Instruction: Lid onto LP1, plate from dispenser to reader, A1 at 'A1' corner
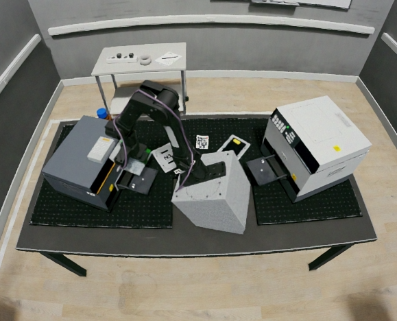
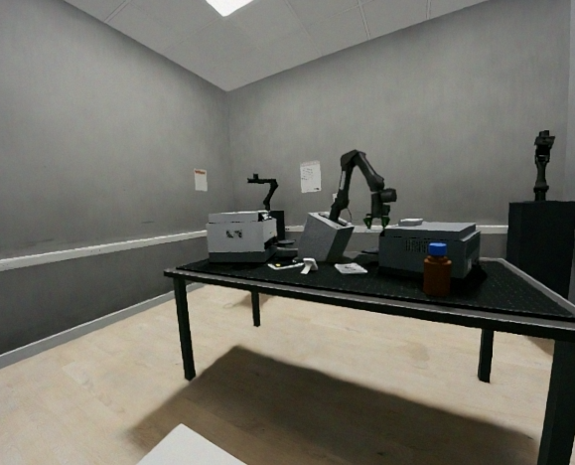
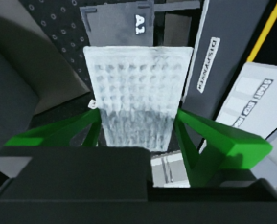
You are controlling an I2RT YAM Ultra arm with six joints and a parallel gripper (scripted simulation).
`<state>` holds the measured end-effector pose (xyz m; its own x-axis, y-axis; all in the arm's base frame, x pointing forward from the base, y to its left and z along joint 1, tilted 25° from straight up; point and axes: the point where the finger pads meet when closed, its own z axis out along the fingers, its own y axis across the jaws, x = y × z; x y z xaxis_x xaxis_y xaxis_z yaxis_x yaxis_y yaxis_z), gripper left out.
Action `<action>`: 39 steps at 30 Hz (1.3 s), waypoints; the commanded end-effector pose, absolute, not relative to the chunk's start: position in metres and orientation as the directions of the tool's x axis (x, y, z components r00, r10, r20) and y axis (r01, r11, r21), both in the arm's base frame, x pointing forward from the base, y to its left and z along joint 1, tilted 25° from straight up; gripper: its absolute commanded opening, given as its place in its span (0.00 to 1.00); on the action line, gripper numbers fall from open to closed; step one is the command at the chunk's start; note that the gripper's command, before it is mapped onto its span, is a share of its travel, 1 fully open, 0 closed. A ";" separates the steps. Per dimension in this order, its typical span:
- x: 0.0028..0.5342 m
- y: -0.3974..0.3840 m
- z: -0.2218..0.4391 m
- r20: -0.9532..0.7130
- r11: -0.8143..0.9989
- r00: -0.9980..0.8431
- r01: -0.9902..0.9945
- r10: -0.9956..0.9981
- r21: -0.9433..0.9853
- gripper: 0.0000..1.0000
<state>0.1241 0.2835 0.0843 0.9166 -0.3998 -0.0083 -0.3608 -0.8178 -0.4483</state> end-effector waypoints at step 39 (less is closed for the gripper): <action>0.213 0.240 0.069 -0.051 -0.671 0.725 -0.659 -0.687 -0.341 0.86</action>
<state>0.2043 0.2415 0.0646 0.7519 -0.6582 -0.0369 -0.6270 -0.6967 -0.3486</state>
